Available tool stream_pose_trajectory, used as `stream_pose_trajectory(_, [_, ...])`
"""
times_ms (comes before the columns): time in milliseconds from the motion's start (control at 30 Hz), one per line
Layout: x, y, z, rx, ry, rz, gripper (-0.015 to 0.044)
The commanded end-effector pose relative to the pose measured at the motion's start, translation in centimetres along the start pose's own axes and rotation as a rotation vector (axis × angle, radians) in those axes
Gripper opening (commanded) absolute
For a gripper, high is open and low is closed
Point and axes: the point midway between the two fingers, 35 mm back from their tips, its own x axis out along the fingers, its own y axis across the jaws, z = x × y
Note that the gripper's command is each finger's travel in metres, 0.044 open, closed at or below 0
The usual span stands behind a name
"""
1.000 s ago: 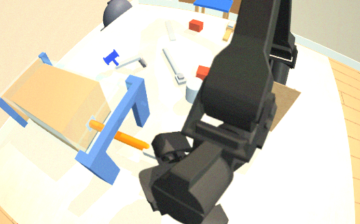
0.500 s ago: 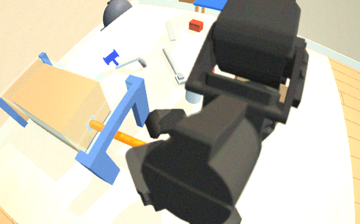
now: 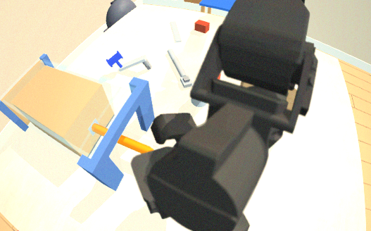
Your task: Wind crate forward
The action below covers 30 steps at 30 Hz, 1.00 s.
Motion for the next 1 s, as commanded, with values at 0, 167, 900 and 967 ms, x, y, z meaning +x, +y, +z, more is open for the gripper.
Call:
stream_pose_trajectory(0, [0.06,0.13,0.12,0.005,0.021,0.004,0.0])
stream_pose_trajectory(167, [0.3,0.31,0.38,0.001,0.145,0.002,0.0])
stream_pose_trajectory(900, [-0.05,-0.05,0.3,-0.003,0.439,-0.007,0.0])
stream_pose_trajectory(967, [-0.07,-0.06,0.31,-0.003,0.439,-0.007,0.0])
